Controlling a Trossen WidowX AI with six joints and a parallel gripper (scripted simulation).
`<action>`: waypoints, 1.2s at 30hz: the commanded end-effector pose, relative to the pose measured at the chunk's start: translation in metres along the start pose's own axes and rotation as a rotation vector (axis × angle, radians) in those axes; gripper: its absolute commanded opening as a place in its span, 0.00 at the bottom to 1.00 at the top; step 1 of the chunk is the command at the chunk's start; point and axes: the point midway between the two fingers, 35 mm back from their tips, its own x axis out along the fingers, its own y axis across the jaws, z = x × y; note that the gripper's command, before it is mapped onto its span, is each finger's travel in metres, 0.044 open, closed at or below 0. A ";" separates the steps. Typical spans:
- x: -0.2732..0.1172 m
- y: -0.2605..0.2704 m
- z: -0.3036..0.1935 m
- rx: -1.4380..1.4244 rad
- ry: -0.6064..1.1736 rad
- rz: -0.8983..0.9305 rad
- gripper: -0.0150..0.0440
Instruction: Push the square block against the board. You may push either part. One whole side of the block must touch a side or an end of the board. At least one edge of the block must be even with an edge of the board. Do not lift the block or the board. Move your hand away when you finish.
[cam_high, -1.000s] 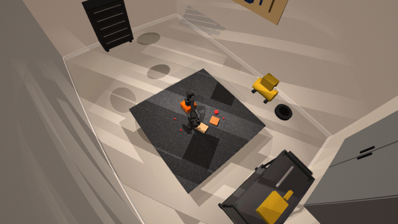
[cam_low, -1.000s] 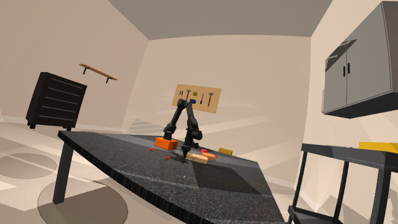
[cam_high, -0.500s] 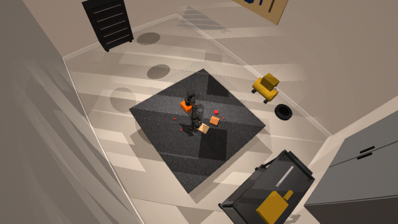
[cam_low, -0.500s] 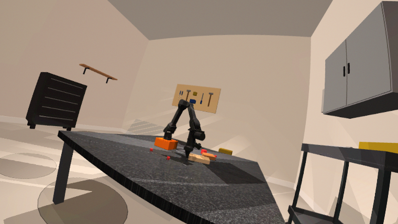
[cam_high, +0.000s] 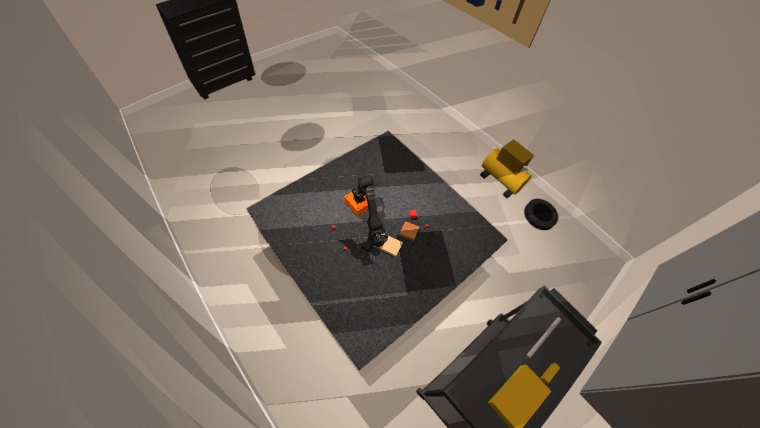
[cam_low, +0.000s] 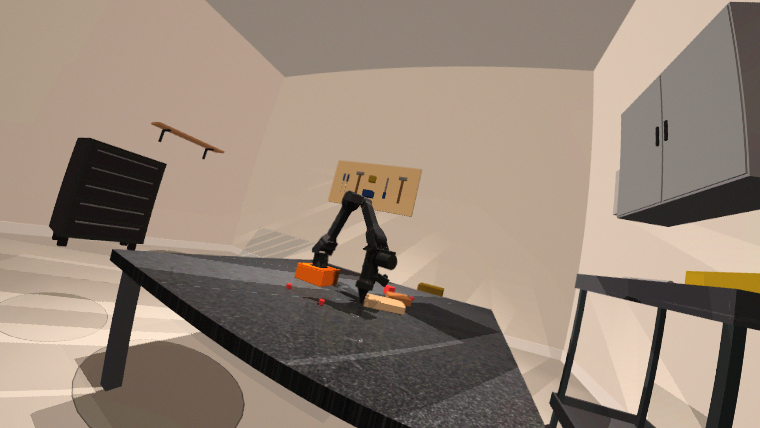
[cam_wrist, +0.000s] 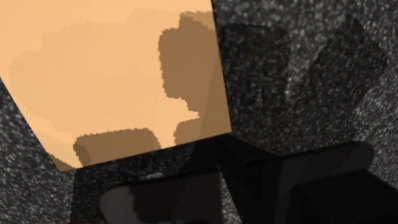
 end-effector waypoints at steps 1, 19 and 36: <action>0.001 0.002 0.009 -0.002 -0.005 0.005 0.25; 0.001 0.000 -0.008 -0.002 -0.003 0.005 0.25; 0.002 -0.001 -0.037 -0.002 -0.001 0.005 0.25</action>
